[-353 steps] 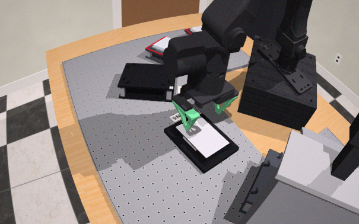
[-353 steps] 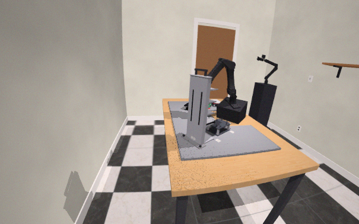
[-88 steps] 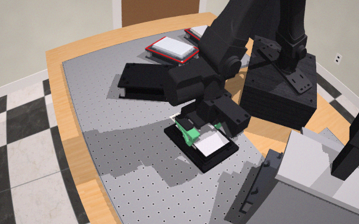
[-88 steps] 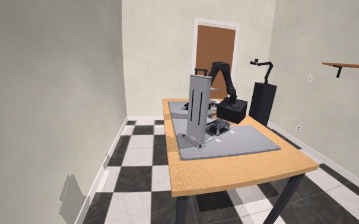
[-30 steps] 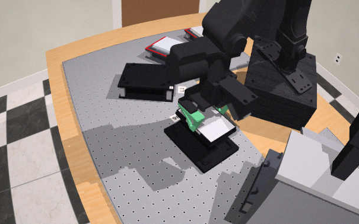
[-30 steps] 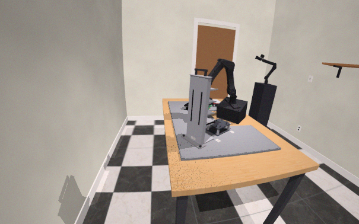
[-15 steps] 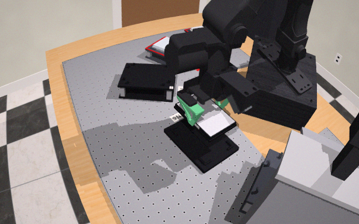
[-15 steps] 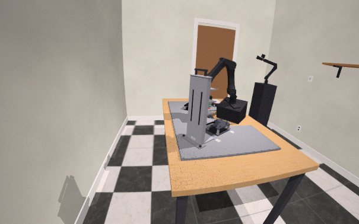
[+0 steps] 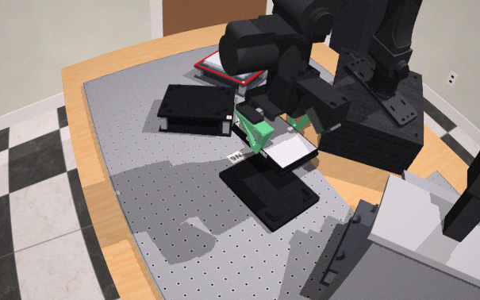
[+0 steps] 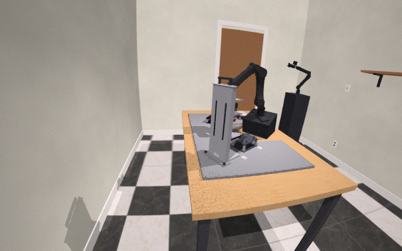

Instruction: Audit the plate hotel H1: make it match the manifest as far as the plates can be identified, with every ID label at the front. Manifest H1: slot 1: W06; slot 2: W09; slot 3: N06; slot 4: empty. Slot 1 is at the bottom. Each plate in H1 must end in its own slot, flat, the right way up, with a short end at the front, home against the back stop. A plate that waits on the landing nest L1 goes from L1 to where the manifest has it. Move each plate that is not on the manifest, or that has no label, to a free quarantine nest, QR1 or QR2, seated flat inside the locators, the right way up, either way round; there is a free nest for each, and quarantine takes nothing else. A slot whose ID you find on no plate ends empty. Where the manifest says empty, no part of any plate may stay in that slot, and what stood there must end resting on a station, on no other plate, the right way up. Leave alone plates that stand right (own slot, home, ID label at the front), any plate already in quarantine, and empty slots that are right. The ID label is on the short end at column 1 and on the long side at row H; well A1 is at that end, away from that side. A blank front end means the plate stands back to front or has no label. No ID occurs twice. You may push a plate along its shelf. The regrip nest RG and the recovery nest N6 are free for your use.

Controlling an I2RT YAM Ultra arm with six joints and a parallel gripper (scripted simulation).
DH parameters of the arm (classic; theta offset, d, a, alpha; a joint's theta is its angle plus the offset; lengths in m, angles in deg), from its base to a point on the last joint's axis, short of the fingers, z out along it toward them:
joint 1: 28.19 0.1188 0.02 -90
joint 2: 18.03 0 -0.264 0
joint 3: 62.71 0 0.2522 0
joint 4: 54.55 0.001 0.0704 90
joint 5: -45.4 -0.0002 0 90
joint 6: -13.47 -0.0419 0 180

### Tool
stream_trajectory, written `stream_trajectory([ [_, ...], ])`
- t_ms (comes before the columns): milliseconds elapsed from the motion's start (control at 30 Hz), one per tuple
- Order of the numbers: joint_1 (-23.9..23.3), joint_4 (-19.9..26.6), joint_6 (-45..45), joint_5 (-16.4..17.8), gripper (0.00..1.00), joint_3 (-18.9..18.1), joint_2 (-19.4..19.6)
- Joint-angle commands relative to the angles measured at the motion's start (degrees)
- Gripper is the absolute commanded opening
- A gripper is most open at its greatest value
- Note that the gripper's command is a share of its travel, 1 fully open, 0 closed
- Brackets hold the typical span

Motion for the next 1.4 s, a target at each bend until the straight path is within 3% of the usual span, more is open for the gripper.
stream_trajectory([
  [0, -0.84, 4.34, 0.75, 0.97, 0.86, -2.73, -2.35],
  [700, -2.51, 15.18, 2.42, 1.25, 0.86, -9.27, -6.38],
  [1367, -4.39, 26.40, 4.31, 1.56, 0.86, -17.93, -8.61],
])
